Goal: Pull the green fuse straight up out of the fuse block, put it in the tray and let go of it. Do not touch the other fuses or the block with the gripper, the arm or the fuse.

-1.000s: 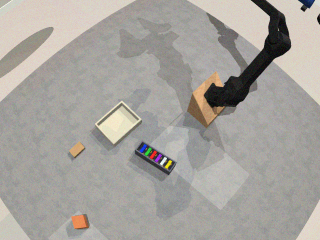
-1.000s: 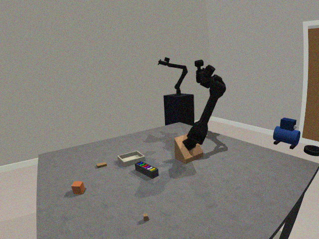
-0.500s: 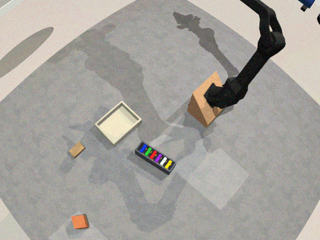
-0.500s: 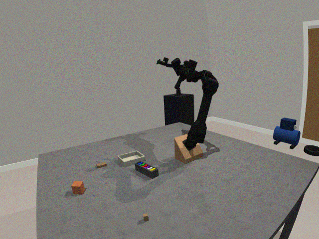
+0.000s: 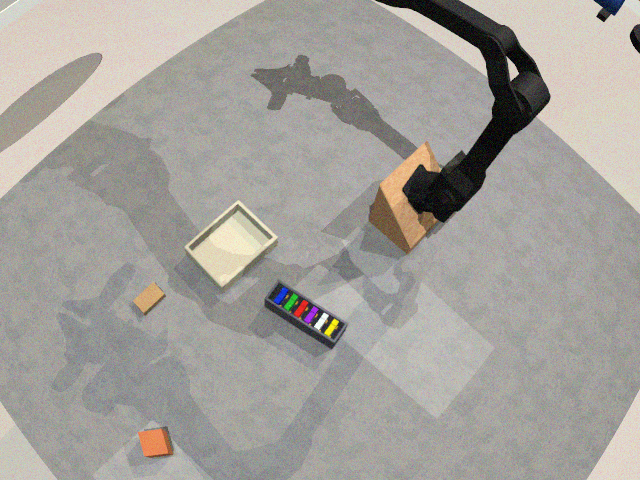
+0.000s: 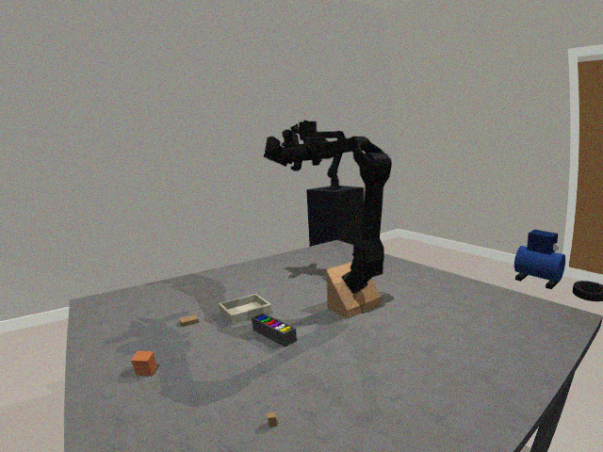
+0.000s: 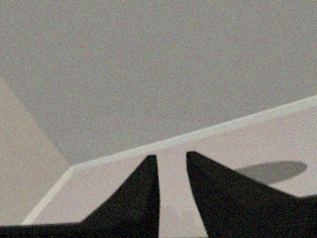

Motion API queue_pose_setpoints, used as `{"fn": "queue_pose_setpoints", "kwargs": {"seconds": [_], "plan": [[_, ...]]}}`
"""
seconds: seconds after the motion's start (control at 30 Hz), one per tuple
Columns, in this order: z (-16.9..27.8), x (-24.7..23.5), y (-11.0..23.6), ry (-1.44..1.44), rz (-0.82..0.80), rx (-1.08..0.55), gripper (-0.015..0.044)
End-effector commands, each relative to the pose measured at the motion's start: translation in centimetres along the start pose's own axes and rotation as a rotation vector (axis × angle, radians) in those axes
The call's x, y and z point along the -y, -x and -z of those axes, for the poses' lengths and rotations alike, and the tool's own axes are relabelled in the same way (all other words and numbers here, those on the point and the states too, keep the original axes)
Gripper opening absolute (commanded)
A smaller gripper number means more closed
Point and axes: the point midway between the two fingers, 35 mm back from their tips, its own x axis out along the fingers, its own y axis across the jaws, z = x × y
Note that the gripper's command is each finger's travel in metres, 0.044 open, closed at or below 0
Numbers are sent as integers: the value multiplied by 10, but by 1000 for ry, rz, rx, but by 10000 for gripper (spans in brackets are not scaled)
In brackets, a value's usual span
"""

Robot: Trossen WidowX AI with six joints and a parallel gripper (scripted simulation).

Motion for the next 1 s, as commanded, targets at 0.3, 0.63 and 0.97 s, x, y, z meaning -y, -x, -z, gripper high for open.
{"fn": "queue_pose_setpoints", "kwargs": {"seconds": [0.3,0.63,0.97], "plan": [[181,-132,-7,427,-176,-532,72],[306,-178,40,772,-313,-873,72],[434,-191,145,1203,-619,-1327,72]]}}
